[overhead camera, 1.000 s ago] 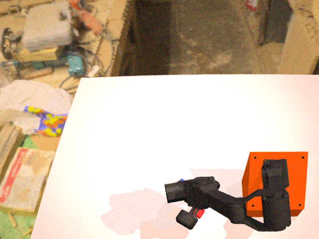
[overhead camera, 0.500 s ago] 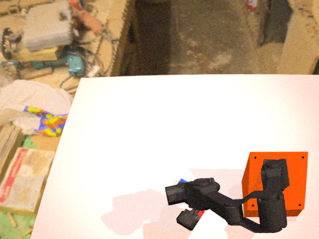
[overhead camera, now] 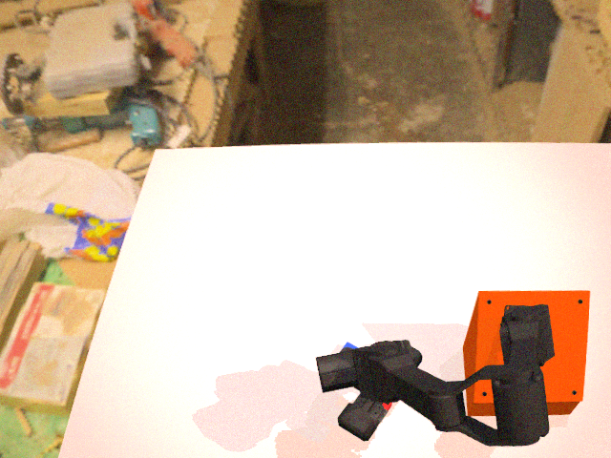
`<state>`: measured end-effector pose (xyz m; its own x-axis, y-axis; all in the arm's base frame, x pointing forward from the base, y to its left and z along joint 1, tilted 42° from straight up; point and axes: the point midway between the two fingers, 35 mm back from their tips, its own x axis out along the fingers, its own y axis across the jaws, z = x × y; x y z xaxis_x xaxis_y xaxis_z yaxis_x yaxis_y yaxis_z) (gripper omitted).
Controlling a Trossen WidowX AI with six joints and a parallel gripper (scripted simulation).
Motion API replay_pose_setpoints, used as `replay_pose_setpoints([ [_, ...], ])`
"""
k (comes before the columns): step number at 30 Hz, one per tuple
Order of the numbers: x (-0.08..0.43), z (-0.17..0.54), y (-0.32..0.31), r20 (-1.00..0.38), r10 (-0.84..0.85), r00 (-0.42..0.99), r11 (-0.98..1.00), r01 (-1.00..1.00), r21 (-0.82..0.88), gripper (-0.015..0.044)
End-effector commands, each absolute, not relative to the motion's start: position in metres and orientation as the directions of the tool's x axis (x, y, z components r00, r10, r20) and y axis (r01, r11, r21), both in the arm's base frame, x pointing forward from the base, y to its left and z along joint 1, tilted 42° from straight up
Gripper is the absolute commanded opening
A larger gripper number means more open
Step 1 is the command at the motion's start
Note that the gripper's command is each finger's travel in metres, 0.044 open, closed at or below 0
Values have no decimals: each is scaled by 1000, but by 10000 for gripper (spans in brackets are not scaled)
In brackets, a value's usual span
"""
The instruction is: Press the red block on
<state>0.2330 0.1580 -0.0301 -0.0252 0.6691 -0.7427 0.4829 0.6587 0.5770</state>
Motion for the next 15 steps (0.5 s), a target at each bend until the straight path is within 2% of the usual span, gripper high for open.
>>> replay_pose_setpoints([
  [1, 237, -25, 152, -746, 665, -21, 662, 480, 576, 0],
  [15, 248, 22, 113, -752, 659, -20, 667, 479, 571, 0],
])
